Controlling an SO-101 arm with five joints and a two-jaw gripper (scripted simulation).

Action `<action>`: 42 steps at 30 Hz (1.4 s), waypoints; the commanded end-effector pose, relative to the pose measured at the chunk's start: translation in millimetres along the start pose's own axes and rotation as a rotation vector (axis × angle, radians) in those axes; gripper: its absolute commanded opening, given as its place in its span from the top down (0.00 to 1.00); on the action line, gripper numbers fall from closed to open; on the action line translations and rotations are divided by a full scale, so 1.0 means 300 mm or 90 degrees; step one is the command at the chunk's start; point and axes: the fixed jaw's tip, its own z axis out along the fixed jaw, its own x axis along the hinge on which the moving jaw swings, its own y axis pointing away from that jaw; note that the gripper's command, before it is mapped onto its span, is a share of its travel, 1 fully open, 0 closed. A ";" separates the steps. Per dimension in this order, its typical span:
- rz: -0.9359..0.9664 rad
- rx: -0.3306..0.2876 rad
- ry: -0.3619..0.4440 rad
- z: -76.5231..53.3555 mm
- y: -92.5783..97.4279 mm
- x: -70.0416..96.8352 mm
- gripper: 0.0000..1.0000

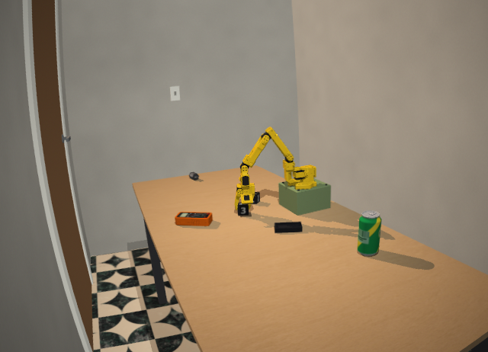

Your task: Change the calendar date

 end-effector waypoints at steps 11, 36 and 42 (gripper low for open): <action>0.000 -0.011 0.000 -0.002 0.006 0.005 1.00; 0.000 -0.011 0.000 -0.162 0.002 0.006 1.00; 0.001 -0.011 0.000 -0.162 0.002 0.006 1.00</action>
